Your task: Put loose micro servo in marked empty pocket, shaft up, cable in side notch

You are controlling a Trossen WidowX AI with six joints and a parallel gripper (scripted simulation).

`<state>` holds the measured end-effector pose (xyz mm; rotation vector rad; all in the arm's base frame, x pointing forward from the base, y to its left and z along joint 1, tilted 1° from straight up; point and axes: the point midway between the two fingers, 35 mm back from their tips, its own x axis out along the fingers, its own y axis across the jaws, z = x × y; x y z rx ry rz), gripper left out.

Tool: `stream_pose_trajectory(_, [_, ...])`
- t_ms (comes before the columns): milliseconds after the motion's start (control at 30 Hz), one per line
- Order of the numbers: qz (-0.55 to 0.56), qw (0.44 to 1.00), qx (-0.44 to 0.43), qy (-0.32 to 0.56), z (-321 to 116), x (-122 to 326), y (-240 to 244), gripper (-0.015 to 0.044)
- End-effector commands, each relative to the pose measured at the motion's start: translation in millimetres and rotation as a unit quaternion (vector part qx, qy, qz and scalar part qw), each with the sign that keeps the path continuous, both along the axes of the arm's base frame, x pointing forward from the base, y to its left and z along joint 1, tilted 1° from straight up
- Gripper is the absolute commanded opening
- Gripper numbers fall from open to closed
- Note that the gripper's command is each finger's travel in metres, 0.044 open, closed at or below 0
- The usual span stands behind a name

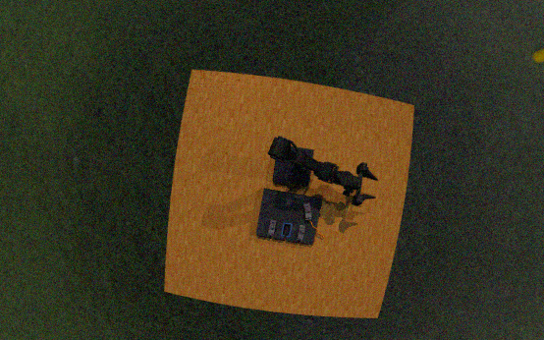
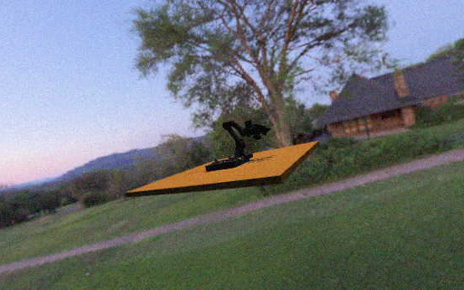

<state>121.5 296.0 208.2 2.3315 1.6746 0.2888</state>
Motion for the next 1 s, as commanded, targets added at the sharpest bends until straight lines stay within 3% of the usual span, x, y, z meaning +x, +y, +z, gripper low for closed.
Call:
stream_pose_trajectory(0, [-0.001,1.0,-0.002,-0.002,-0.3,0.7,0.1,0.0426])
stream_pose_trajectory(467, [-0.057,0.977,-0.166,-0.124,-23.7,51.2,-6.0,0.044])
stream_pose_trajectory(967, [-0.058,0.89,-0.382,-0.24,-52.0,107.0,-37.8,0.044])
